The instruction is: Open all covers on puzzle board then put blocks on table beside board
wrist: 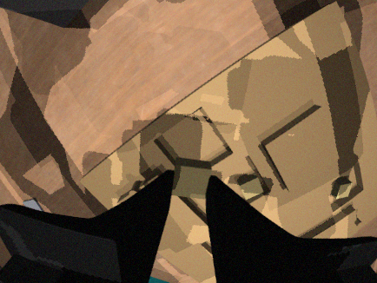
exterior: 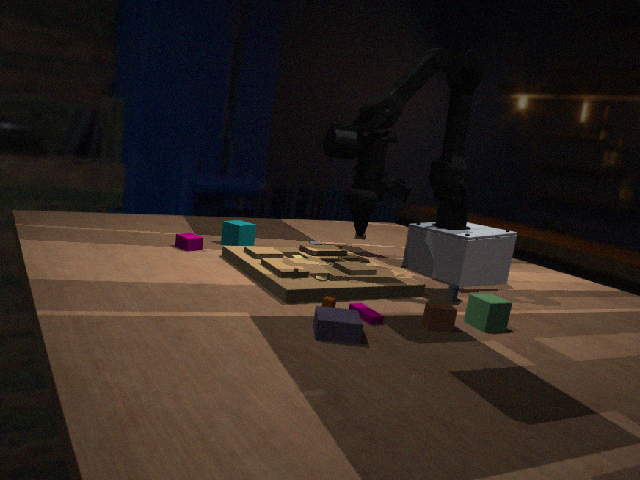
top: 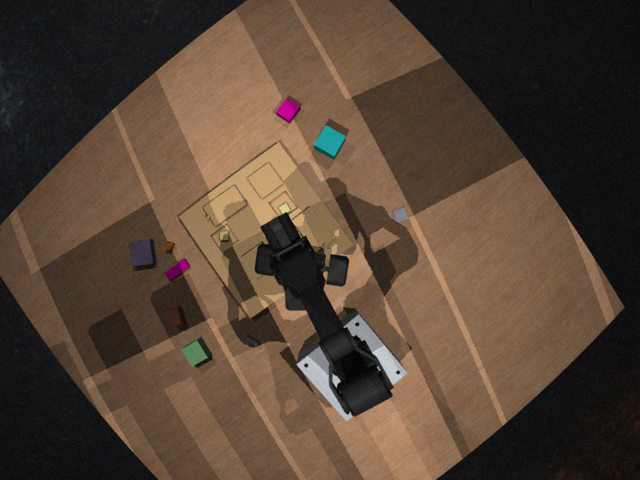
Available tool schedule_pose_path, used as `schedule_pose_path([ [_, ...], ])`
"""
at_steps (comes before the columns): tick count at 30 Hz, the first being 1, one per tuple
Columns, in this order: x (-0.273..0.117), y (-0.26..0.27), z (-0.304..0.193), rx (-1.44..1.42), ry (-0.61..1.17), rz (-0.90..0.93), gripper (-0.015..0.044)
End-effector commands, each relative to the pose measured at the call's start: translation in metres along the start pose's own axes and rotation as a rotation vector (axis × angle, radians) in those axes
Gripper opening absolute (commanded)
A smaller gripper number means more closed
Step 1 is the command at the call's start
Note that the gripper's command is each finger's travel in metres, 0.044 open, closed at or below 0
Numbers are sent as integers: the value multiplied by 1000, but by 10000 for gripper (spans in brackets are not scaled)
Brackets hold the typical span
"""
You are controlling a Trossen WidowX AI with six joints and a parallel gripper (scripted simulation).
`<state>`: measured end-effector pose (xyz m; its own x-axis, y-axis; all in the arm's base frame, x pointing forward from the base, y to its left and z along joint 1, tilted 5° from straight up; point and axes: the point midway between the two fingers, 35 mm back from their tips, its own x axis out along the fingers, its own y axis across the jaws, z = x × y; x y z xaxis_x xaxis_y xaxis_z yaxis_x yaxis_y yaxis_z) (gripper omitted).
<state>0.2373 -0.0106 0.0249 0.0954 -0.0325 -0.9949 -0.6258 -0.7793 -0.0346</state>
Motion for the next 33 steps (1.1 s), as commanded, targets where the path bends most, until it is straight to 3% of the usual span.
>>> schedule_pose_path([
  [1, -10, -2, -1, 0, 3, -7, 80],
  [12, -33, -3, 0, 0, 3, -7, 80],
  [33, -39, -66, 11, 1, -4, -12, 80],
])
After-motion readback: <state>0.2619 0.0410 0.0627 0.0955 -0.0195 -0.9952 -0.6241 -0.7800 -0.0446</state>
